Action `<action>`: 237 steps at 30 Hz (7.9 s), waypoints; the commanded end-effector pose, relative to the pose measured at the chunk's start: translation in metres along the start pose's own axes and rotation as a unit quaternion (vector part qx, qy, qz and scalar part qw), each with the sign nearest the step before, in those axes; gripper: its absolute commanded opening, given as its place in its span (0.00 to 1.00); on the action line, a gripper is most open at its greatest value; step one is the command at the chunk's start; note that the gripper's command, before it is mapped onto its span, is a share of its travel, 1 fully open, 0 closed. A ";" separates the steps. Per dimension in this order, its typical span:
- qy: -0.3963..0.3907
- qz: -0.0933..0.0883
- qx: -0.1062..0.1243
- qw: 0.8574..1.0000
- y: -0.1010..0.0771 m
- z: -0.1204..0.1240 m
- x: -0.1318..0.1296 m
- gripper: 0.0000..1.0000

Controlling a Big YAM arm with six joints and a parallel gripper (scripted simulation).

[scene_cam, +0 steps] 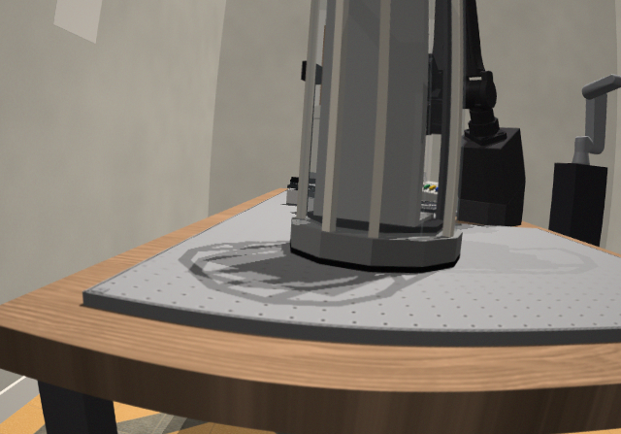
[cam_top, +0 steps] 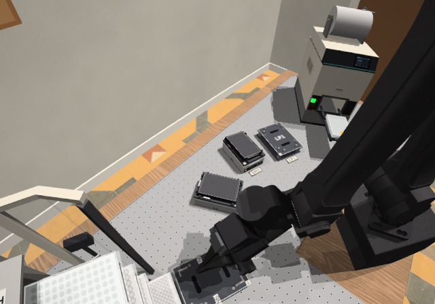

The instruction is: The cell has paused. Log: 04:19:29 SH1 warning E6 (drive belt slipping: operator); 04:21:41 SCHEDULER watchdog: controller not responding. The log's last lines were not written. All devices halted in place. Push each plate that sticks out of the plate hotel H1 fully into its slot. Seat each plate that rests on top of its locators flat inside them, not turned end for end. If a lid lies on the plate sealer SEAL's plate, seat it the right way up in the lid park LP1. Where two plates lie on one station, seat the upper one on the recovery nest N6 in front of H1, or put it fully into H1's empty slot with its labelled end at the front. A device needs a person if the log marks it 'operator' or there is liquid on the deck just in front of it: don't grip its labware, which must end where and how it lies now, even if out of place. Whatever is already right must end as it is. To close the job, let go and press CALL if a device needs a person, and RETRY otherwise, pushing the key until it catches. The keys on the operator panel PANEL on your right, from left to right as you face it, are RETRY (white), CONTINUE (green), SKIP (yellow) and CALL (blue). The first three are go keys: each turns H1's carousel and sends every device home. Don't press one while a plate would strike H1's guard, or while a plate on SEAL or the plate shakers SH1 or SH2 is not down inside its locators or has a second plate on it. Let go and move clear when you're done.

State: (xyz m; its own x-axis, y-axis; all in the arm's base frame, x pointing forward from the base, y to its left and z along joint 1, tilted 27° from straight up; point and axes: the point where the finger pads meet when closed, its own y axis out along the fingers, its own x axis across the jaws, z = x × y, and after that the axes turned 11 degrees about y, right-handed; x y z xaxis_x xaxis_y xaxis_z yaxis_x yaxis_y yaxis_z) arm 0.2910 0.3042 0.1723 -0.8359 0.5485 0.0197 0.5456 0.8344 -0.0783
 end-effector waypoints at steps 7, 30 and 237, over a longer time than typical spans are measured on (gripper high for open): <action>-0.013 0.003 -0.019 1.000 -0.014 -0.005 -0.003 0.00; -0.010 -0.003 -0.010 1.000 -0.016 0.038 -0.008 0.00; 0.001 -0.007 -0.010 1.000 0.133 0.004 0.004 0.00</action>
State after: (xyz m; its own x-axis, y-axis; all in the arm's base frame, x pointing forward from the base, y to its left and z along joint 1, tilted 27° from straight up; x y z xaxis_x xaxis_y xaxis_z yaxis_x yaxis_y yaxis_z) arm 0.3579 0.4027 0.1409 -0.8366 0.5476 0.0131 0.5446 0.8342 -0.0865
